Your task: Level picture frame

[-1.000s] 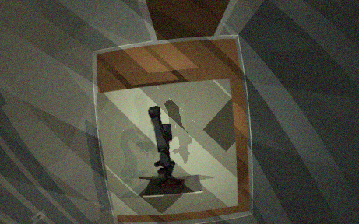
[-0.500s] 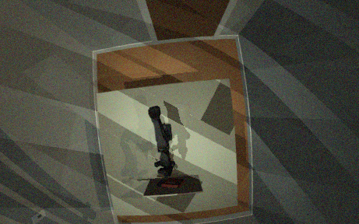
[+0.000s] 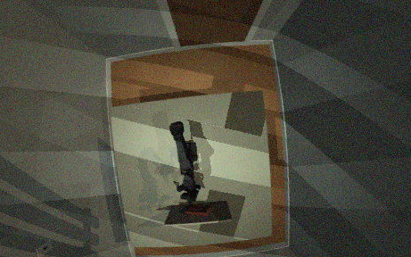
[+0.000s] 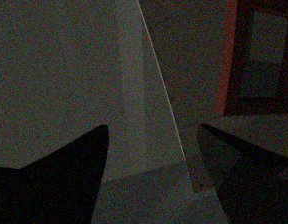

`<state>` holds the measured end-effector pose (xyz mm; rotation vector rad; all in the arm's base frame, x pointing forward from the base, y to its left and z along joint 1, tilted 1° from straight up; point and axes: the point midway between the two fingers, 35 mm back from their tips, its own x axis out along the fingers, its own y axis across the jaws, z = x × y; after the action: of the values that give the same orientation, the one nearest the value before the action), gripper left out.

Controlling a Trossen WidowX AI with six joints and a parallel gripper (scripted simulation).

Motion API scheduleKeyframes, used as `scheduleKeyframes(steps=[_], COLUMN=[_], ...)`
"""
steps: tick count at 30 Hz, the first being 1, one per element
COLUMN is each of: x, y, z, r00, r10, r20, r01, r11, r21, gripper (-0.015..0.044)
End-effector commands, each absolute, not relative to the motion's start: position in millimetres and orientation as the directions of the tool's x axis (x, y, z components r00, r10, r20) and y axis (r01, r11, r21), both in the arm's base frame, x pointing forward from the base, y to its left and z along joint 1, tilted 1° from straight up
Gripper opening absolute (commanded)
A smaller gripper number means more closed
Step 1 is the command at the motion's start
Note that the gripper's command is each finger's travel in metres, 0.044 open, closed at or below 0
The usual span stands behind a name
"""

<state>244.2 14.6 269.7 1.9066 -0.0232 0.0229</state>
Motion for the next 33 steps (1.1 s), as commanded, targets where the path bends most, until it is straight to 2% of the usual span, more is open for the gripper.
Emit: scheduleKeyframes(steps=[1, 19, 26, 33], x=[244.0, 244.0, 258.2, 258.2], y=[15.5, 15.5, 14.8, 14.7], z=[270.1, 270.1, 212.6, 210.7], r00=[1.000, 1.000, 1.000, 1.000], r10=[0.001, 0.001, 0.001, 0.001], r20=[0.030, 0.030, 0.031, 0.031], r01=[-0.028, -0.028, -0.029, -0.029], r11=[-0.334, -0.334, -0.333, -0.333], r21=[0.942, 0.942, 0.942, 0.942], gripper=[0.0260, 0.0260, 0.0260, 0.0260])
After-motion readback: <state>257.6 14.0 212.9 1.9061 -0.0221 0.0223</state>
